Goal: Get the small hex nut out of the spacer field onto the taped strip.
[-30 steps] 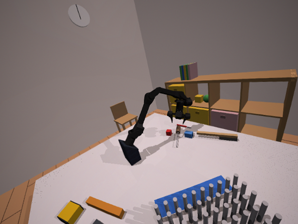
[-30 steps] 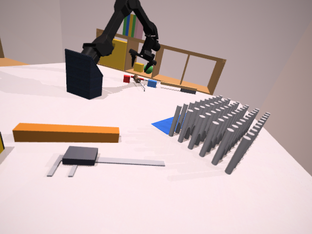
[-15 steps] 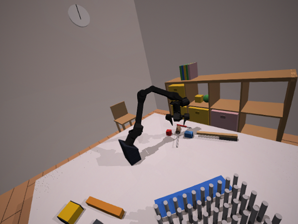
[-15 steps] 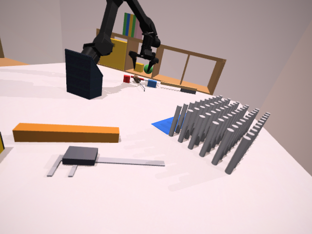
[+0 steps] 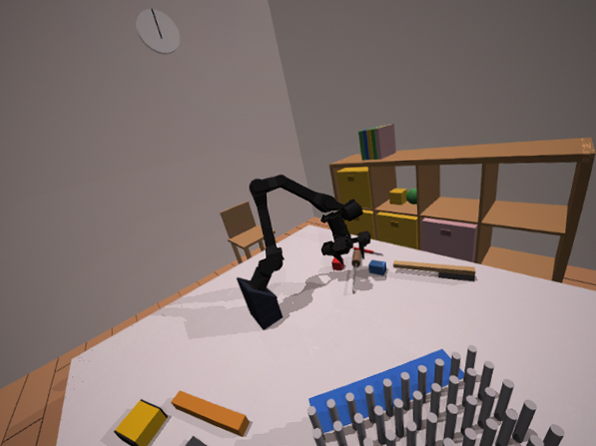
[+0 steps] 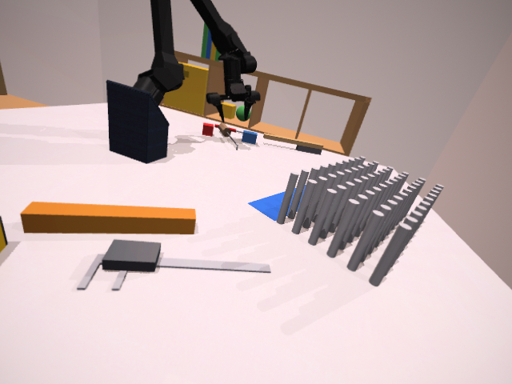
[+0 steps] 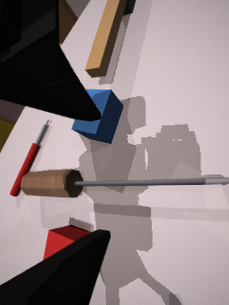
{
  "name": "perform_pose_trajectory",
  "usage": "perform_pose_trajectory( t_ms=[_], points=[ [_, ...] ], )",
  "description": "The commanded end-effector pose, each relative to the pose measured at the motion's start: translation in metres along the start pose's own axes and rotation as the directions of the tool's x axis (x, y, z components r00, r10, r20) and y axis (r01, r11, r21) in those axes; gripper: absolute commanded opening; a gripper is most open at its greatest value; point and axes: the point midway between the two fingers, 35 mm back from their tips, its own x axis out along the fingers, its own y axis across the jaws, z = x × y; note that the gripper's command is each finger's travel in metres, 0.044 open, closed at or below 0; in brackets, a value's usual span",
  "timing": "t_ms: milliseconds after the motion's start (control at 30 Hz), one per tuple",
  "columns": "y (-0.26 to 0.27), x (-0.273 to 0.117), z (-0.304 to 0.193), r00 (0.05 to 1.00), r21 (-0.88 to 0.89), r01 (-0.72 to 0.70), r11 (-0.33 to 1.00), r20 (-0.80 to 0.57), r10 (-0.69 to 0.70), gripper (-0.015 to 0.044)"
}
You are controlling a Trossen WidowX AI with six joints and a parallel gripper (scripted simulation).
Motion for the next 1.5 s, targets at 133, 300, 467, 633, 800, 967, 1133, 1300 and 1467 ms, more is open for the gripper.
perform_pose_trajectory(
  t_ms=[133,300,467,633,800,967,1133,1300,1467],
  points=[
    [-0.001,0.0,0.003,1.0,-0.003,-0.01,1.0,0.005,0.01,0.028],
    [-0.001,0.0,0.003,1.0,-0.003,-0.01,1.0,0.005,0.01,0.028],
    [-0.001,0.006,0.003,1.0,-0.003,-0.01,1.0,0.005,0.01,0.028],
    [-0.002,0.014,0.003,1.0,-0.003,-0.01,1.0,0.005,0.01,0.028],
    [-0.003,0.022,0.003,1.0,-0.003,-0.01,1.0,0.005,0.01,0.028],
    [-0.005,0.03,0.003,1.0,-0.002,-0.009,1.0,0.005,0.009,0.028],
    [-0.007,0.038,0.003,1.0,-0.002,-0.009,1.0,0.005,0.009,0.028],
    [-0.009,0.045,0.004,1.0,-0.002,-0.009,1.0,0.005,0.009,0.028],
    [-0.011,0.053,0.004,1.0,-0.002,-0.009,1.0,0.004,0.009,0.028]
  ],
)
